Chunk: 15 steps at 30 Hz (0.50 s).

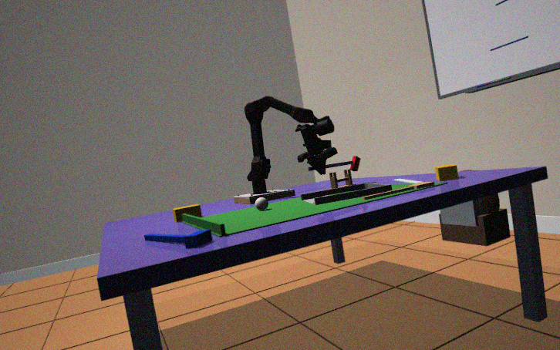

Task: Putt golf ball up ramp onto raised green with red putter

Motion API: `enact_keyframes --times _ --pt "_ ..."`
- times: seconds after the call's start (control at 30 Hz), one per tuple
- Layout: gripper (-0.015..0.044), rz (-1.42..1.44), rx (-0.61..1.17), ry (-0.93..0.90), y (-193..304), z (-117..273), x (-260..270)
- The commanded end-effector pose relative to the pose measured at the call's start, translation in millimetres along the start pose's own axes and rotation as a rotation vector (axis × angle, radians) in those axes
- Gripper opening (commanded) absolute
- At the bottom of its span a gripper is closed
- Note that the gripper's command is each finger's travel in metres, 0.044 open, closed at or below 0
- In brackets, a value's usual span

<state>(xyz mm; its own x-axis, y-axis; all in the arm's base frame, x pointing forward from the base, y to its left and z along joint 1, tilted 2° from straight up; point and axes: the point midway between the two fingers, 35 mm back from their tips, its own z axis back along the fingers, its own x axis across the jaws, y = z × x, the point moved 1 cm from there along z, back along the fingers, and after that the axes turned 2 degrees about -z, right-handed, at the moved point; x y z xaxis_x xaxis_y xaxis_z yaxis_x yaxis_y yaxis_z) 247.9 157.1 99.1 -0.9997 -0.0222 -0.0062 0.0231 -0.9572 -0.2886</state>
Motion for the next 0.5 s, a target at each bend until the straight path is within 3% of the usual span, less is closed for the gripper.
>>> enact_keyframes --times 0.0,0.17,0.47 --pt "0.0 0.008 -0.015 0.012 -9 29 -1" --pt "0.0 0.007 -0.015 0.011 -14 53 4" --pt "0.0 -0.098 0.008 0.024 5 51 -5"
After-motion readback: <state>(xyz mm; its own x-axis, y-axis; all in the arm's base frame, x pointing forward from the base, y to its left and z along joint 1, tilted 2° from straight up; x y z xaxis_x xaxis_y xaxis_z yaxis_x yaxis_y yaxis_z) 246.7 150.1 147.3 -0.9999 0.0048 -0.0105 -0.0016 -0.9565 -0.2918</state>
